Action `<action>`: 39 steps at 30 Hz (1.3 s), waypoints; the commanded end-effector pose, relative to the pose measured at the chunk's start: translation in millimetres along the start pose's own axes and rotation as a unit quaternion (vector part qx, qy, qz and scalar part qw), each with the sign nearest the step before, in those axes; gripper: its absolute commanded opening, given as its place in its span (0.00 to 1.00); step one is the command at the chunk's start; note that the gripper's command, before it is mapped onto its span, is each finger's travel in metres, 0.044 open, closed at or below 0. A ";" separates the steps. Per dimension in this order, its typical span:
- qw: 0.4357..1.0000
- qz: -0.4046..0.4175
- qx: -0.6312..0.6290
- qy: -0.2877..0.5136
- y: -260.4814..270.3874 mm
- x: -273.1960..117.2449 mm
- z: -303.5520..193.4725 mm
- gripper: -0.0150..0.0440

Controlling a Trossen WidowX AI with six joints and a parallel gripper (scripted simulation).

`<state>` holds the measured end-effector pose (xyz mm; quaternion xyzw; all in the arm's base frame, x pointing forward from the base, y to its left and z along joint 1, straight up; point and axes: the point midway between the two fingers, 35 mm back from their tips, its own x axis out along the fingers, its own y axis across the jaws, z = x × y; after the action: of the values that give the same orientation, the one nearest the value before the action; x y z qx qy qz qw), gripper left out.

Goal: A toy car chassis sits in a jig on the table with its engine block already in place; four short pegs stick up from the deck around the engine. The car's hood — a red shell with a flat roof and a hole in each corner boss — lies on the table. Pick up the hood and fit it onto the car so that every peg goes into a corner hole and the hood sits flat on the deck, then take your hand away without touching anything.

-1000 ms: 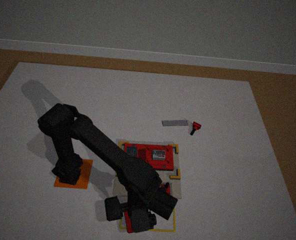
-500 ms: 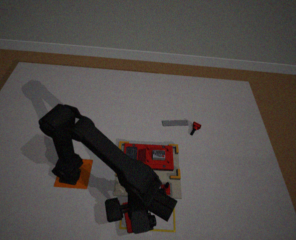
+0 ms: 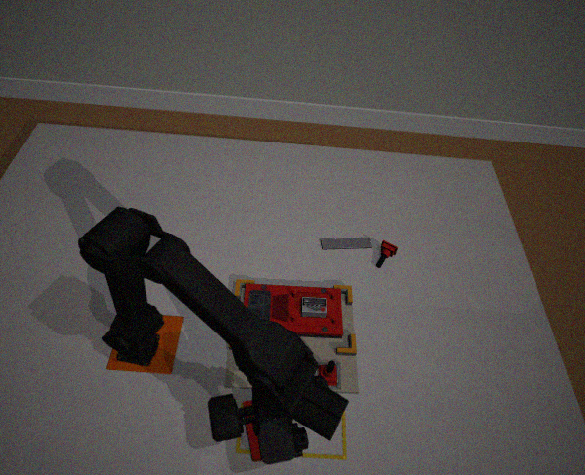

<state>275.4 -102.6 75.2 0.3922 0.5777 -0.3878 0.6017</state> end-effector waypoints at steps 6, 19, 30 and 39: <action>1.000 -0.002 -0.001 0.002 -1.3 8.3 -1.8 1.00; 1.000 -0.002 -0.001 0.002 -1.2 12.5 -1.8 1.00; 1.000 -0.002 -0.001 0.002 -1.2 18.0 -1.8 1.00; 1.000 -0.002 -0.001 0.002 -1.3 22.4 -1.9 1.00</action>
<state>275.4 -102.3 56.0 0.3918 0.5785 -0.3877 0.6013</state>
